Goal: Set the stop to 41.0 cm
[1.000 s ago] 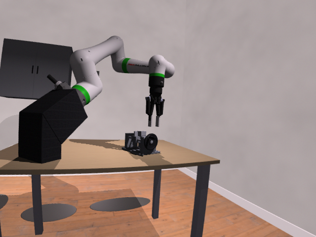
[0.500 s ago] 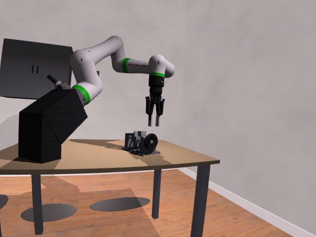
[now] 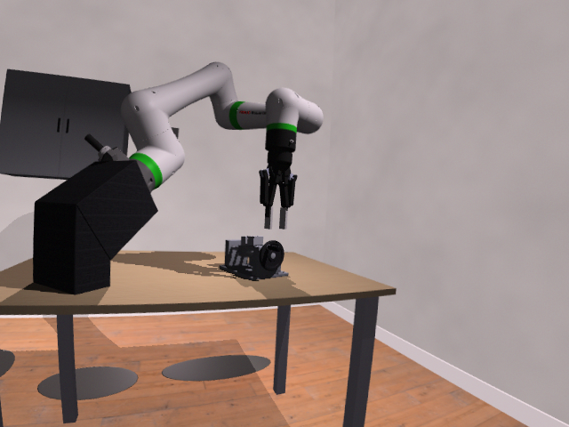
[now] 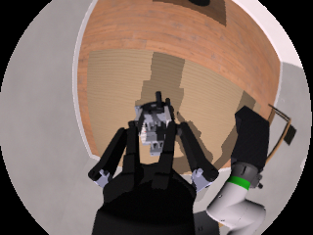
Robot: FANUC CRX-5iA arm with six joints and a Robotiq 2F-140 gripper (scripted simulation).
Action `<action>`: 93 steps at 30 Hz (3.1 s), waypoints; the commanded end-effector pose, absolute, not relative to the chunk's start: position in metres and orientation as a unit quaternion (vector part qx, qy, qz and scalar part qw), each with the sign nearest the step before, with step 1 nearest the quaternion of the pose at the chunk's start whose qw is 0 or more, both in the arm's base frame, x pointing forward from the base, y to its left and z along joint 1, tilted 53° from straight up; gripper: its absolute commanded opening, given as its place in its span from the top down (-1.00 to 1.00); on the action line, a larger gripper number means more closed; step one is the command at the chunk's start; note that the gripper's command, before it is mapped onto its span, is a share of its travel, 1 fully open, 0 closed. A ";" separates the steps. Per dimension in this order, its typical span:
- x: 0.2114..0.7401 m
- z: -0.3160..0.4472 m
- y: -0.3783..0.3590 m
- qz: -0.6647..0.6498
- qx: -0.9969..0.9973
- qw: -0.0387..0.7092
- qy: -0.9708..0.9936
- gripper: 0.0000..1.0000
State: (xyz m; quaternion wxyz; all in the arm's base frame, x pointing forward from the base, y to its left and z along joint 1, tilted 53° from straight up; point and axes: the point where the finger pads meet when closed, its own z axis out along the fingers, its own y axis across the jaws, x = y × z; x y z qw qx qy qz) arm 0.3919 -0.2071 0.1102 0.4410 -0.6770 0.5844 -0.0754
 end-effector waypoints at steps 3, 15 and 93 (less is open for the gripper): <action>0.388 0.093 -0.222 -0.076 -0.677 0.443 0.583 0.33; 0.388 0.093 -0.222 -0.076 -0.677 0.443 0.583 0.33; 0.431 0.051 -0.186 -0.076 -0.677 0.443 0.583 0.92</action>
